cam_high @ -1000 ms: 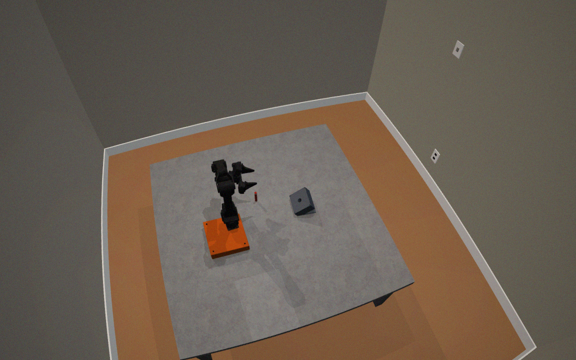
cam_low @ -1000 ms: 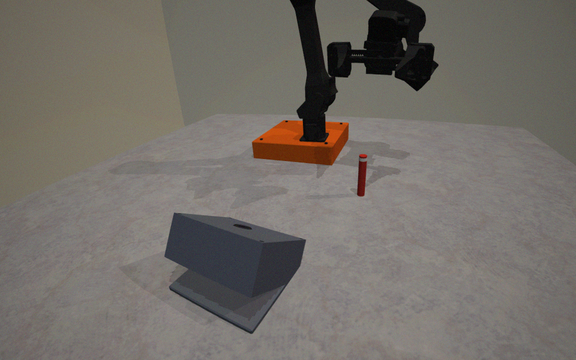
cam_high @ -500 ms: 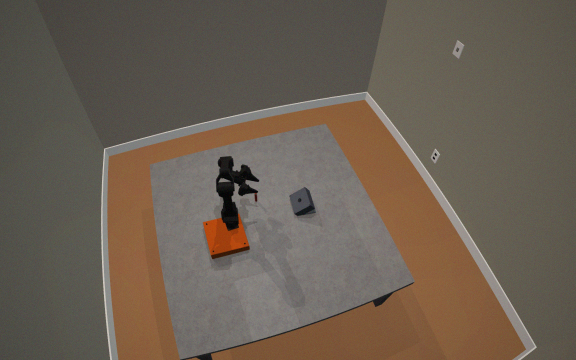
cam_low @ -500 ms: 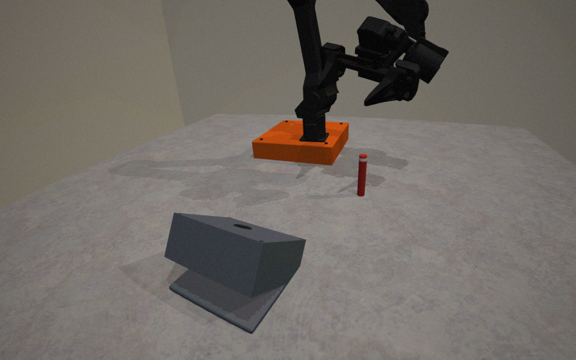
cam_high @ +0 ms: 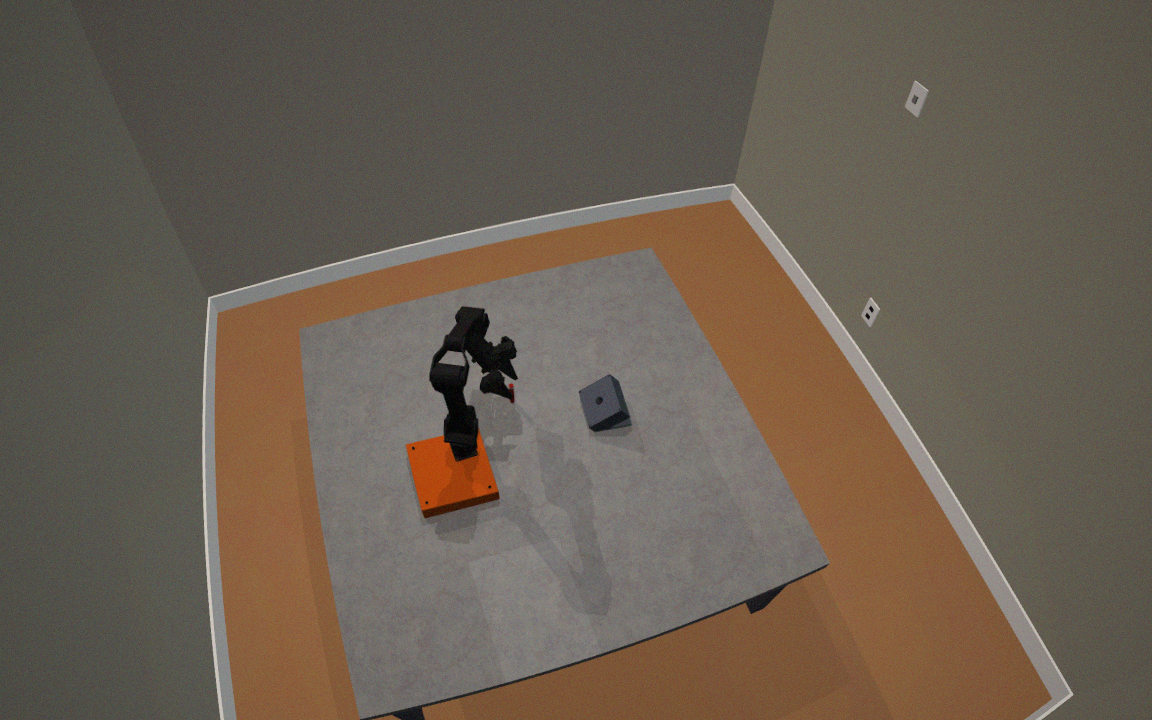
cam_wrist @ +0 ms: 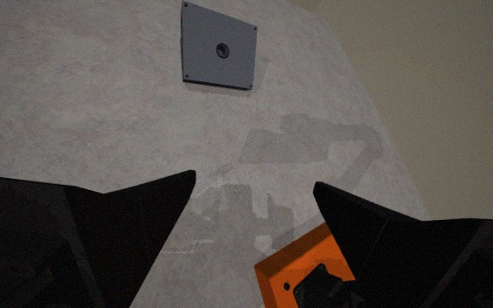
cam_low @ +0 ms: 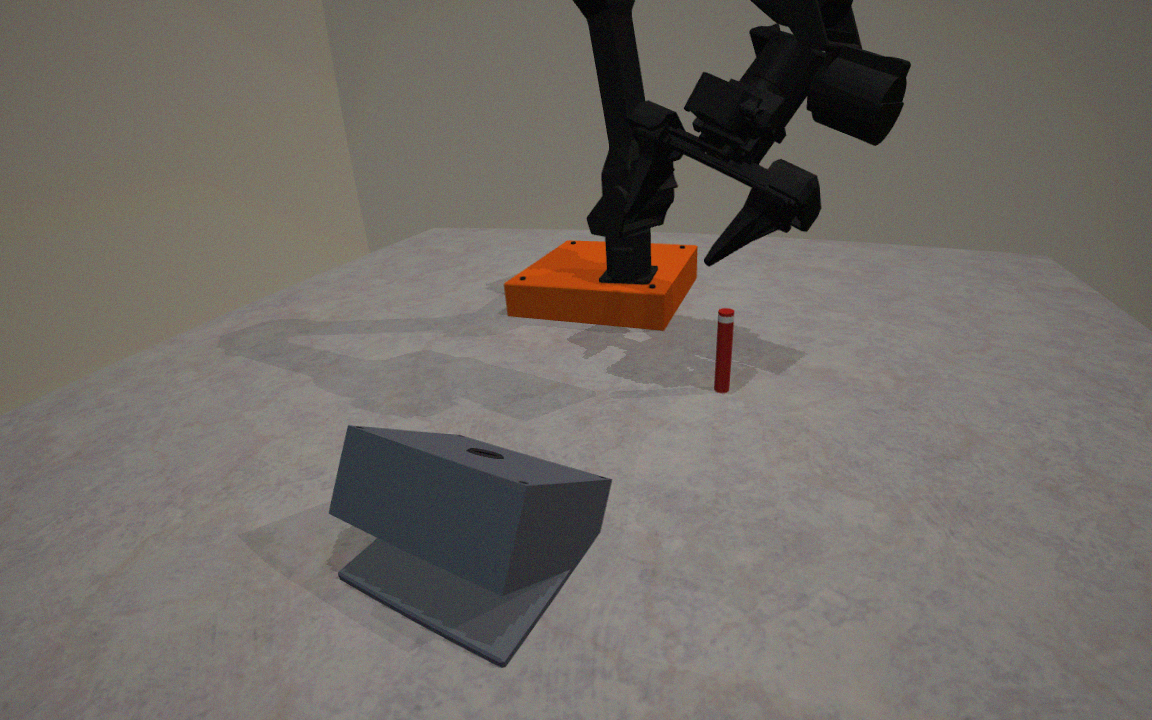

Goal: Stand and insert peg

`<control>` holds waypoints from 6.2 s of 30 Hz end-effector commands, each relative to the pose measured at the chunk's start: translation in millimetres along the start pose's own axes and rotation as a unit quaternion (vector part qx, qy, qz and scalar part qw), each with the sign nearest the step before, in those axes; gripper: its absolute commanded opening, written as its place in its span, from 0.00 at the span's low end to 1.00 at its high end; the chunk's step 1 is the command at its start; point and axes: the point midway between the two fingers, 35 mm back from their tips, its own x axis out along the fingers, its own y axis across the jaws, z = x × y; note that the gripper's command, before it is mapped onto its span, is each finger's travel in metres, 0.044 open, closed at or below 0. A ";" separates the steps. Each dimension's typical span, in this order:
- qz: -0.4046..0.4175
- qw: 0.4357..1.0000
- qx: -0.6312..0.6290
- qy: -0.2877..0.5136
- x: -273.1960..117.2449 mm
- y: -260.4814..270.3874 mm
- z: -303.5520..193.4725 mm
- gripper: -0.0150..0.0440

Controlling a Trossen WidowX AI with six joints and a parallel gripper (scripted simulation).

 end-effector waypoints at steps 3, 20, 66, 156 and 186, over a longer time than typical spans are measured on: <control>0.015 0.996 -0.011 0.092 5.1 7.0 -5.9 1.00; 0.175 0.939 -0.038 0.293 -0.1 42.7 2.6 1.00; 0.159 0.930 0.069 0.324 30.8 62.5 -18.4 1.00; 0.162 0.929 0.125 0.308 10.0 51.0 25.1 0.25; 0.168 0.904 0.303 0.251 39.8 42.5 71.9 0.25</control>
